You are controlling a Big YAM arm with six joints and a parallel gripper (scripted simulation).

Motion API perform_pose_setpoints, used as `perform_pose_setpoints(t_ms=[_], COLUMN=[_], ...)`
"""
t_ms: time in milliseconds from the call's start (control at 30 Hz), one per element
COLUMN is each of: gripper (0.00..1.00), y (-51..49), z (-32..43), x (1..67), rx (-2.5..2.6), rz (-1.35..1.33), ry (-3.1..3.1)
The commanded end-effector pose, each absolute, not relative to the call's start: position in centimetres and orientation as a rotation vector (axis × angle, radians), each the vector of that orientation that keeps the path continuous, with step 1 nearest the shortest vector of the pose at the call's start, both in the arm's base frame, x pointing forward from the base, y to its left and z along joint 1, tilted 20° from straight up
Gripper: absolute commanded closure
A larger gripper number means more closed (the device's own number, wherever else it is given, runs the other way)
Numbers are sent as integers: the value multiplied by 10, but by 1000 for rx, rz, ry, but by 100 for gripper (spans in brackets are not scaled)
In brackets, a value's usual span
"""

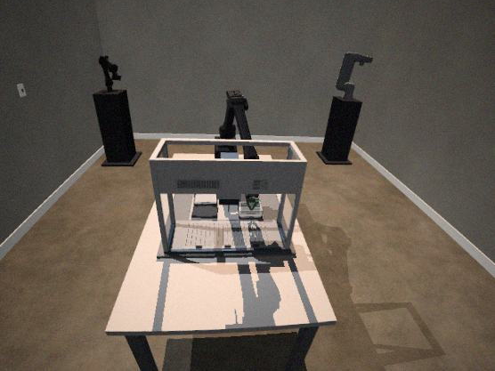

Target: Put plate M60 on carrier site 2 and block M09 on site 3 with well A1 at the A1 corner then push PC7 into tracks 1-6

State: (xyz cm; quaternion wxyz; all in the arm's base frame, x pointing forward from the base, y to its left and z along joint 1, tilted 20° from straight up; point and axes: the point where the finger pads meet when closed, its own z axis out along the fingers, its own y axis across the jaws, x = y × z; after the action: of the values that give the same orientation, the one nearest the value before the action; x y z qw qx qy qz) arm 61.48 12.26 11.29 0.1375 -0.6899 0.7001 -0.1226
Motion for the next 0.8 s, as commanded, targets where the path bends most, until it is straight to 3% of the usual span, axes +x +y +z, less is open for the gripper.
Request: perform_pose_setpoints(t_ms=[0,300,333,467,500,767], gripper=[4,4,4,4,0,0], y=[131,134,130,125,112,65], z=[155,181,143,172,172,162], x=[619,612,598,607,595,580], rx=[-1960,-1953,-2008,-1974,-1925,-1608], rz=[-381,-386,-334,-372,-353,-306], ry=[1988,1980,2031,2002,2063,2264])
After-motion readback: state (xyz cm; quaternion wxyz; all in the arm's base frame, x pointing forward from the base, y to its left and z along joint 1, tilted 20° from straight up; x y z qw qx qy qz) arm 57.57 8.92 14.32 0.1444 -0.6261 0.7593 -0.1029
